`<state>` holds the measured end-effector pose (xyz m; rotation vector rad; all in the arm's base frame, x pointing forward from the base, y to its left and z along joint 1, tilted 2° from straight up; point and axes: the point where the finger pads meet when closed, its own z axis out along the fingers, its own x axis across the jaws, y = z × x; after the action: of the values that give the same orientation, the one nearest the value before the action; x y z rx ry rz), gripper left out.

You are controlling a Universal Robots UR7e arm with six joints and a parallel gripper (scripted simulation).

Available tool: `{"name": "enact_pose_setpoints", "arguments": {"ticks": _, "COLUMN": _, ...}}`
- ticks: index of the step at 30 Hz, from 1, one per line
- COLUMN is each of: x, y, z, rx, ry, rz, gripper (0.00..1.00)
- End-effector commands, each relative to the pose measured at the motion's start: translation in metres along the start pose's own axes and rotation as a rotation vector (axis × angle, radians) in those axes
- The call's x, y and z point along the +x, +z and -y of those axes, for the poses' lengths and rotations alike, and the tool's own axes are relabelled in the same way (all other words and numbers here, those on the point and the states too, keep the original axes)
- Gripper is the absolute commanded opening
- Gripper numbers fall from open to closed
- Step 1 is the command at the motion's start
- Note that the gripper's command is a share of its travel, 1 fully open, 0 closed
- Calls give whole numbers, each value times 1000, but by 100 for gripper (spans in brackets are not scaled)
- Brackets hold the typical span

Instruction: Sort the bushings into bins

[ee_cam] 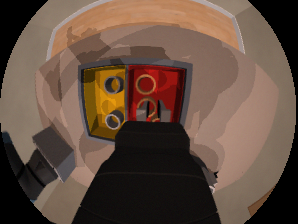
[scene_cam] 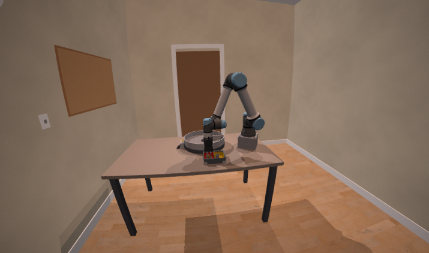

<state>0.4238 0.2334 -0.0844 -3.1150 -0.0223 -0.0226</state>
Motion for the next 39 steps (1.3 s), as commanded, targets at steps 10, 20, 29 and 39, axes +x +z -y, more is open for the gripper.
{"name": "enact_pose_setpoints", "arguments": {"ticks": 10, "x": 0, "y": 0, "z": 0, "rx": 0, "ry": 0, "rz": -1, "gripper": 42}}
{"name": "enact_pose_setpoints", "arguments": {"ticks": 20, "x": 0, "y": 0, "z": 0, "rx": 0, "ry": 0, "rz": -1, "gripper": 42}}
{"name": "enact_pose_setpoints", "arguments": {"ticks": 29, "x": 1, "y": -4, "z": 0, "rx": 0, "ry": 0, "rz": -1, "gripper": 42}}
{"name": "enact_pose_setpoints", "arguments": {"ticks": 39, "x": 1, "y": -5, "z": 0, "rx": 0, "ry": 0, "rz": -1, "gripper": 42}}
